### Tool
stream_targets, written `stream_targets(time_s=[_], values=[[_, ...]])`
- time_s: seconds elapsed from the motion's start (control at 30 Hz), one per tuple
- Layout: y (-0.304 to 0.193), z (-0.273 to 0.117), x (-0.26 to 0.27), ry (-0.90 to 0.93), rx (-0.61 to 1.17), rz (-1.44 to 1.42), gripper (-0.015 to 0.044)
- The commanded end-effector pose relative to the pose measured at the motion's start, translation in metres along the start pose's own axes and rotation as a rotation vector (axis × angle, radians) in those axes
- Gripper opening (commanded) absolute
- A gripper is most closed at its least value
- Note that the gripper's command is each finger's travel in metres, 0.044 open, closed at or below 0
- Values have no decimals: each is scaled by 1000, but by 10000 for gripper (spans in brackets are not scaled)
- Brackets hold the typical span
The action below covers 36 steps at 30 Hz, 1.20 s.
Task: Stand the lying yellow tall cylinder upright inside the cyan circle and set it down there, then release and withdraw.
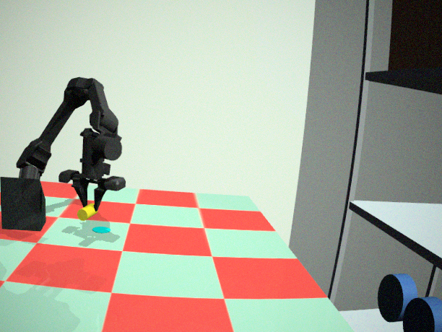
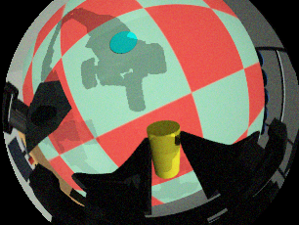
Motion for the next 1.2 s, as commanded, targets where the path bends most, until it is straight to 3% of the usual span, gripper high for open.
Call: stream_targets(time_s=[0.0,1.17], values=[[0,-10,1,-1,6,-5,105],[62,-22,13,-9,9,622,105]])
Point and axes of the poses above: the point midway between the two fingers, 35 mm back from their tips, its own z axis out along the fingers, its own x axis across the jaws, y = z × x, the point moved 2 cm from there along -z, back along the fingers, and after that the axes turned 7 degrees about z, right-handed, at the moved point
